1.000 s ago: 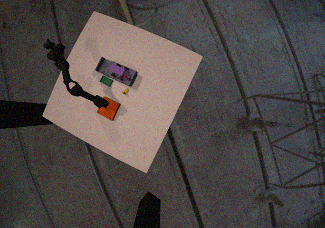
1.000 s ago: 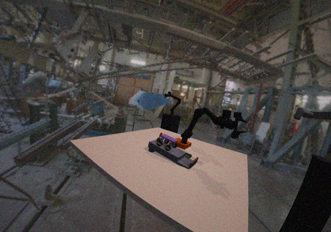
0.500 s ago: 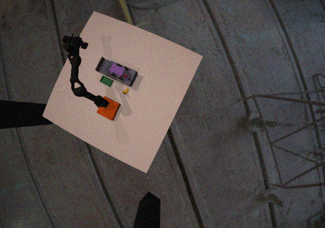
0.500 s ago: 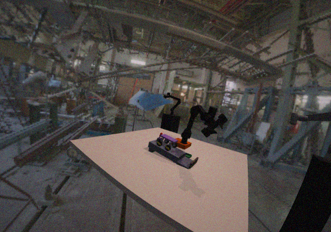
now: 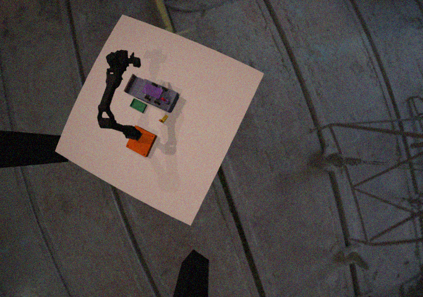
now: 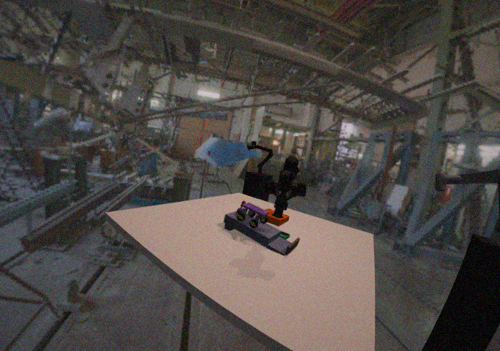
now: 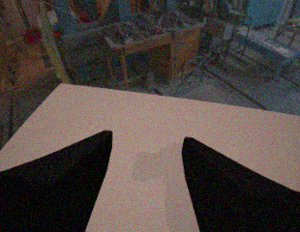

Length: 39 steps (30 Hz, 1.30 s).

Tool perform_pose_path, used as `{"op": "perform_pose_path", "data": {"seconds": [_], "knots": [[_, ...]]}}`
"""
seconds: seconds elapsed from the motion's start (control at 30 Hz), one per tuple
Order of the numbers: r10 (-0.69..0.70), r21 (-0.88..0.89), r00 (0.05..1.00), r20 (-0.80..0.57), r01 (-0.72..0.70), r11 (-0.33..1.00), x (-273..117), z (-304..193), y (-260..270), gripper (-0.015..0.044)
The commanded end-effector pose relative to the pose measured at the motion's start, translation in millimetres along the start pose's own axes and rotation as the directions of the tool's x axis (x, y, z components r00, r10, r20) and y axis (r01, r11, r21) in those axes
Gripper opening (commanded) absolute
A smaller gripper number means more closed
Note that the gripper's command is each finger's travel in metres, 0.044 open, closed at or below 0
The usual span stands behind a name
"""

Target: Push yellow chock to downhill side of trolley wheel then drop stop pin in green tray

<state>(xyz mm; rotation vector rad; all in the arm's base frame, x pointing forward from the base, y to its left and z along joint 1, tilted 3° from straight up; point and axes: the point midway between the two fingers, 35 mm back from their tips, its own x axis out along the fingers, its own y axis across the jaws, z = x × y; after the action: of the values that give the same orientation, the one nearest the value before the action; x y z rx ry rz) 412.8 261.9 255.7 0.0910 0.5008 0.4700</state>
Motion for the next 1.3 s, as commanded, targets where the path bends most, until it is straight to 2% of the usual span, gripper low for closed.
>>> {"op": "perform_pose_path", "data": {"seconds": [0.0,0.17,0.33,0.67,0.77,0.83,1.1,1.27], "knots": [[-0.076,-0.140,0.995,-0.060,0.067,0.988,-7,-10,-41,0.0190],[-0.179,-0.332,0.974,-0.140,0.124,0.935,-24,-24,-93,0.0190],[-0.263,-0.508,0.940,-0.218,0.121,0.853,-45,-40,-136,0.0190],[-0.385,-0.743,0.830,-0.404,-0.051,0.668,-103,-84,-208,0.0190],[-0.404,-0.773,0.787,-0.466,-0.139,0.619,-123,-101,-224,0.0190],[-0.427,-0.779,0.783,-0.452,-0.113,0.616,-138,-95,-235,0.0190],[-0.415,-0.759,0.696,-0.586,-0.293,0.581,-167,-135,-253,0.0190],[-0.360,-0.680,0.595,-0.718,-0.491,0.545,-199,-177,-261,0.0190]]}}
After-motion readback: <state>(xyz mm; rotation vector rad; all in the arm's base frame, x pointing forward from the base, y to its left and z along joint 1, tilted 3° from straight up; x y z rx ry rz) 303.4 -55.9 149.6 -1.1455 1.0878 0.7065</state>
